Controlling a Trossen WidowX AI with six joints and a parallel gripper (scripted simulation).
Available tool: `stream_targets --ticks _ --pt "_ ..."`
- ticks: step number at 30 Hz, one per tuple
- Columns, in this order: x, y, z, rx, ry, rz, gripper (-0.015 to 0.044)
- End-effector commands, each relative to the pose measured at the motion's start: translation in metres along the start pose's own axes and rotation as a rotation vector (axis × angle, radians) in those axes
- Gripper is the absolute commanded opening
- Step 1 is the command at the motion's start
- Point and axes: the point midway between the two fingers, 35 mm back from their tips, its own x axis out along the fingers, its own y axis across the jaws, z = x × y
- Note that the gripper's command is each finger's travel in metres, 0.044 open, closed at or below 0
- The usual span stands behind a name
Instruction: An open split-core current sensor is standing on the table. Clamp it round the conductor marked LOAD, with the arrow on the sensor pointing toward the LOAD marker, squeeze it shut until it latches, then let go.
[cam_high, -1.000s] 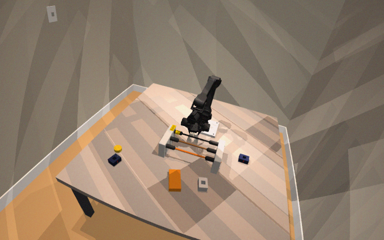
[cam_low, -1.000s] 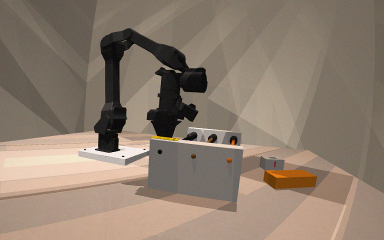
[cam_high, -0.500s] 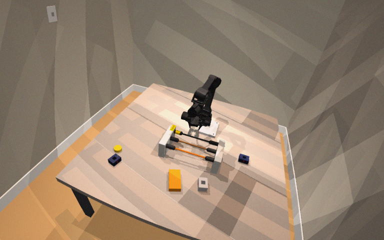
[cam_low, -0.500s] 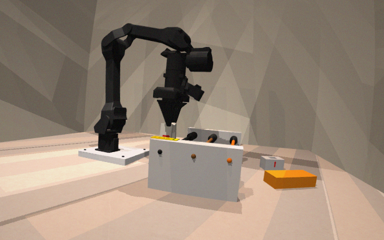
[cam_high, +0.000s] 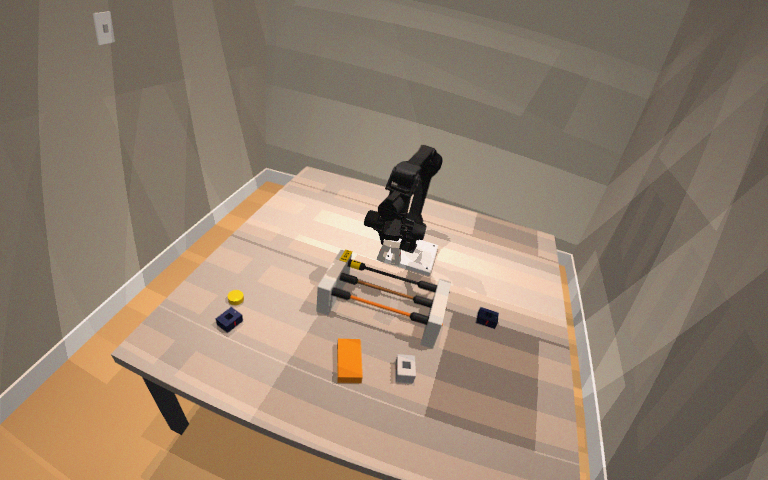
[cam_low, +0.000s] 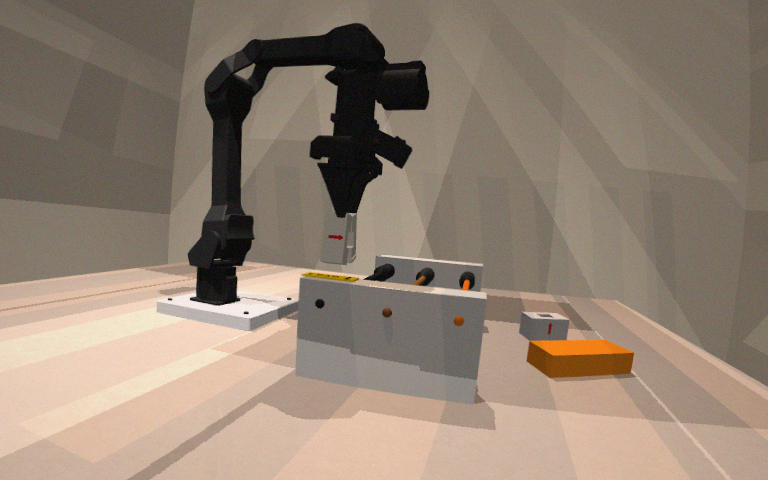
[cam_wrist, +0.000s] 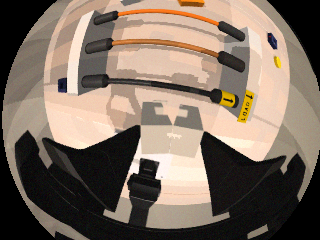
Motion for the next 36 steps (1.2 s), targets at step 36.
stream_targets --ticks 36 --pt "0.005 -0.001 0.023 1.266 0.001 0.001 0.0000"
